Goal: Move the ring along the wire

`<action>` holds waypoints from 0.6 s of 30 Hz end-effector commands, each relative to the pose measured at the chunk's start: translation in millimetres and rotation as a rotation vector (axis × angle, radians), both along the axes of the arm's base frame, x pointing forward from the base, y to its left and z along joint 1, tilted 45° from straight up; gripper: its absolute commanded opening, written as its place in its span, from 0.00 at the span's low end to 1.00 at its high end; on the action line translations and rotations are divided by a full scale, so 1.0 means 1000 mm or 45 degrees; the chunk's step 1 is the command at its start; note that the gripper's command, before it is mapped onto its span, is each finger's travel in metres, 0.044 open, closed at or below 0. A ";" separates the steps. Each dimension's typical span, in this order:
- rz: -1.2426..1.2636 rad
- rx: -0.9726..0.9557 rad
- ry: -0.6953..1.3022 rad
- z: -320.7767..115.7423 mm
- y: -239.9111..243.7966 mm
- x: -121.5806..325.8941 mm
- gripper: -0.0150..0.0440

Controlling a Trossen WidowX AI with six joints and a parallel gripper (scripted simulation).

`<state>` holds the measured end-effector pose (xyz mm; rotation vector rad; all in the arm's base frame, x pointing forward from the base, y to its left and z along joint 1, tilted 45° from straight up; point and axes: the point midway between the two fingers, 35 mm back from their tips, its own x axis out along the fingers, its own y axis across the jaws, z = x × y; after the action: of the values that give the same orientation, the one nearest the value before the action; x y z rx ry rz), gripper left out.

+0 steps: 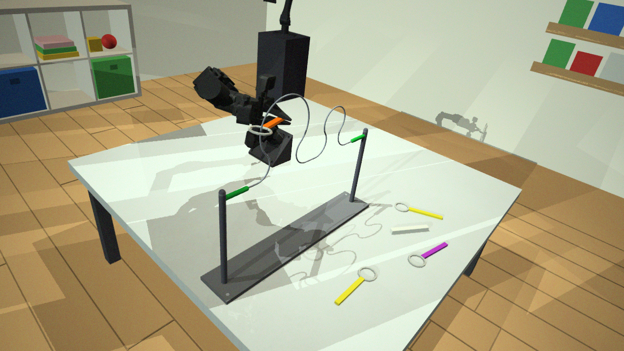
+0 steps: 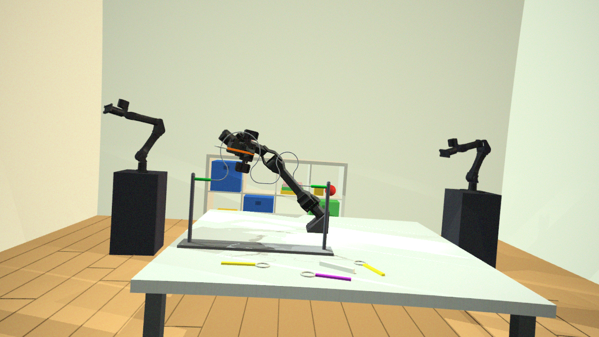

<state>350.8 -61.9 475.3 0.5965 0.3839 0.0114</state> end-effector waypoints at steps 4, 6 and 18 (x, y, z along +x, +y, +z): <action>-0.003 -0.119 0.015 -0.002 -0.002 0.001 0.00; -0.004 -0.151 0.018 -0.003 -0.003 0.001 0.00; -0.014 -0.357 0.040 -0.005 -0.009 0.000 0.00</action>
<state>350.9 -69.8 471.1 0.3656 0.3997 -0.0516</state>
